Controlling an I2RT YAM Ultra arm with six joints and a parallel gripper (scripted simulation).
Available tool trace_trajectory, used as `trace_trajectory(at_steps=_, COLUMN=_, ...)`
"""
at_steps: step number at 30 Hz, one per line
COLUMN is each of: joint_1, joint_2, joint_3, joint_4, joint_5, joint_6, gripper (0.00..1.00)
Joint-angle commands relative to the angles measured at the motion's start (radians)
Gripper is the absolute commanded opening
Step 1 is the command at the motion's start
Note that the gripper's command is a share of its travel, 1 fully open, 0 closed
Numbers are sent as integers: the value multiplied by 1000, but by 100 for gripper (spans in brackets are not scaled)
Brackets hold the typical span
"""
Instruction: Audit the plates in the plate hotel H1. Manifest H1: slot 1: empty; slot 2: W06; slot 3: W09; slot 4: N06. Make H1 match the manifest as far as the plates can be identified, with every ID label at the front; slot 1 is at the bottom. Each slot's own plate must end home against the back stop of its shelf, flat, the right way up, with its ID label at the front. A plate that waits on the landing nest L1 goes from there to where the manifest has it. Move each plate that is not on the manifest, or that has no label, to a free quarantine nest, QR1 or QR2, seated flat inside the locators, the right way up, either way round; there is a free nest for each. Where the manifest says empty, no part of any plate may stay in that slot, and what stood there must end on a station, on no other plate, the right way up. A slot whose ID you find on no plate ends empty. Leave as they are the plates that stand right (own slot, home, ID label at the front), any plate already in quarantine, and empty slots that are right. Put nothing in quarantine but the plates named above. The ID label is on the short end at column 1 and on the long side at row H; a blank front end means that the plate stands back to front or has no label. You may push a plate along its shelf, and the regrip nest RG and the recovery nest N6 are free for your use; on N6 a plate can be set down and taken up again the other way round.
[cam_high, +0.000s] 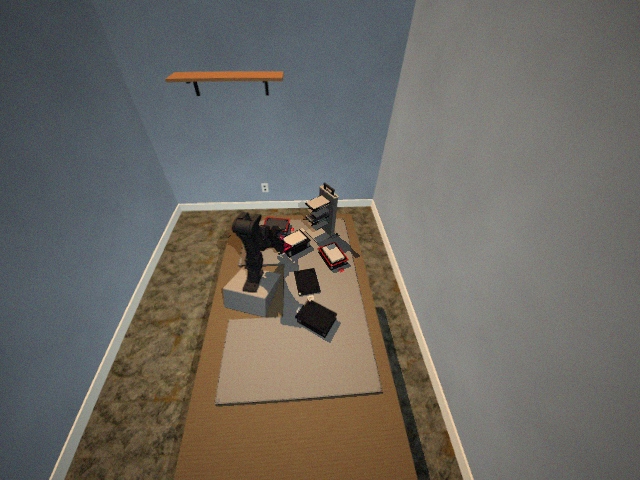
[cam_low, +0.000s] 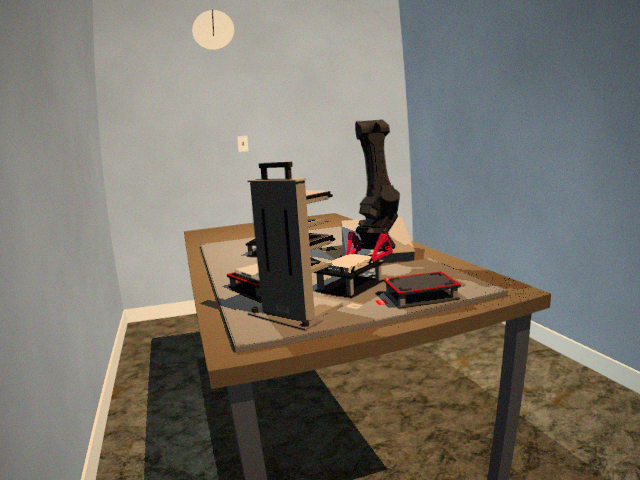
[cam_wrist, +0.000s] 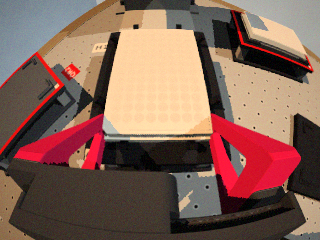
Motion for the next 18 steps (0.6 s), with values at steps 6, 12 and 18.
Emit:
trace_trajectory(at_steps=6, joint_1=1, joint_2=8, joint_3=2, joint_4=11, joint_5=2, joint_6=-1, gripper=86)
trace_trajectory(at_steps=12, joint_1=7, joint_2=-27, joint_3=18, joint_4=-19, joint_5=6, joint_6=-3, gripper=86)
trace_trajectory(at_steps=18, joint_1=9, joint_2=-56, joint_3=29, joint_4=-51, joint_5=7, joint_6=-3, gripper=86)
